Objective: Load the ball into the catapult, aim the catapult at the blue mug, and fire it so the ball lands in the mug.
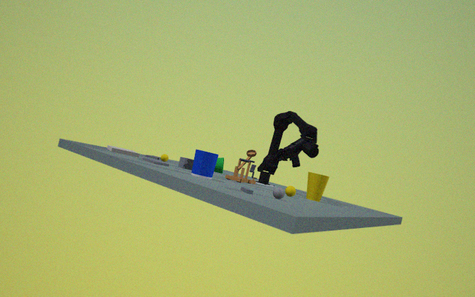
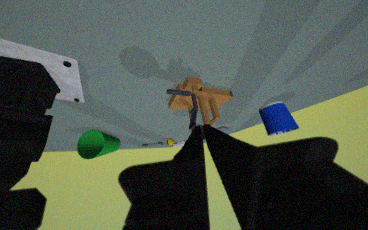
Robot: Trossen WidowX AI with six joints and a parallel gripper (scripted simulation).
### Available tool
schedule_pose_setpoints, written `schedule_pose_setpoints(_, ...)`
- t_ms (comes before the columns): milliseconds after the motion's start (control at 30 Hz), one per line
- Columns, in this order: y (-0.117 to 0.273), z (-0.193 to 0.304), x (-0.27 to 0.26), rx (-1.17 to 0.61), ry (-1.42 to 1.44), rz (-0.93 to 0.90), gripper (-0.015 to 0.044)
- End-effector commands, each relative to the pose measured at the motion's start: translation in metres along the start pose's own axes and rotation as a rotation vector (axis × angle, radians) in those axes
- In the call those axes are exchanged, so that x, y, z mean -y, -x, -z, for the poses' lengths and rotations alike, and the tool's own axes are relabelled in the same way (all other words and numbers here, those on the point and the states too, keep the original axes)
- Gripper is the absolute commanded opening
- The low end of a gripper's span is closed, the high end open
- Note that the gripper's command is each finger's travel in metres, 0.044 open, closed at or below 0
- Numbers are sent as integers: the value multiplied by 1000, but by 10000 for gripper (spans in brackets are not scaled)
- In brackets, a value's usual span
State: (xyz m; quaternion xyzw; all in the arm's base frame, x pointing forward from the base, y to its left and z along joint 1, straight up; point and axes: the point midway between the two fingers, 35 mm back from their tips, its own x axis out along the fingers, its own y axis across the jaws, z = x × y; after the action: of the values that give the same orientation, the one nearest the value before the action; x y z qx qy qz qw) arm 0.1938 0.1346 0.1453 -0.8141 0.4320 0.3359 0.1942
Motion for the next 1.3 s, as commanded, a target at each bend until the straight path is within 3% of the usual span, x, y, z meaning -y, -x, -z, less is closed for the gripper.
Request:
schedule_pose_setpoints(0,-3,0,1,4,-12,-13,79)
schedule_pose_setpoints(467,-9,17,49,177,-405,-67,440)
schedule_pose_setpoints(1267,-33,98,135,431,-1133,-106,440)
